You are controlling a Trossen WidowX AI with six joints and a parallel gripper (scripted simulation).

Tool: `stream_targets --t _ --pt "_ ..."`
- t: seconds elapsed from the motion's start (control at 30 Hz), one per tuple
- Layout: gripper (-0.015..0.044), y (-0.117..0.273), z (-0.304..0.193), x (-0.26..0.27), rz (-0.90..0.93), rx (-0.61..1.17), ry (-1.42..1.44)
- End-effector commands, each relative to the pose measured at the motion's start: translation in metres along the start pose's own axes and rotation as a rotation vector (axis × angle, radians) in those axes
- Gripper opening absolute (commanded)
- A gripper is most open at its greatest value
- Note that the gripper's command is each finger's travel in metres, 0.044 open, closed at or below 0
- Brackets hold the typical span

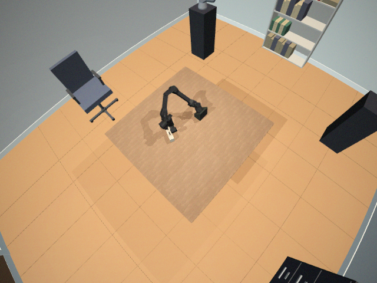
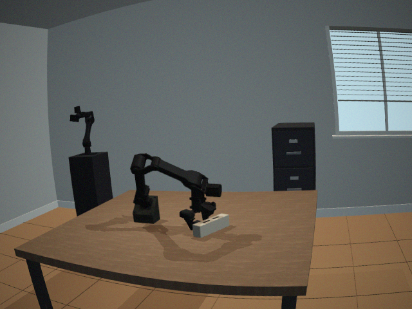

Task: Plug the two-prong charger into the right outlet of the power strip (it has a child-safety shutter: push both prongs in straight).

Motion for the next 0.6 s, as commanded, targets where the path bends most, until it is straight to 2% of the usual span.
stream_targets --t 0.0,0.57 --pt "0.0440 -0.0005 -0.0020 0.0001 -0.003 -0.003 -0.004" --pt "0.0440 -0.0011 -0.0076 0.0006 -0.005 -0.012 -0.010"
Point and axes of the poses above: the point midway between the two fingers, 35 mm back from their tips, its own y axis back along the fingers, its own x axis across the jaws, z = x × y, the point moved 7 cm from there along y, back along the fingers, and after that the axes turned 3 degrees about y, right-handed, at the moved point
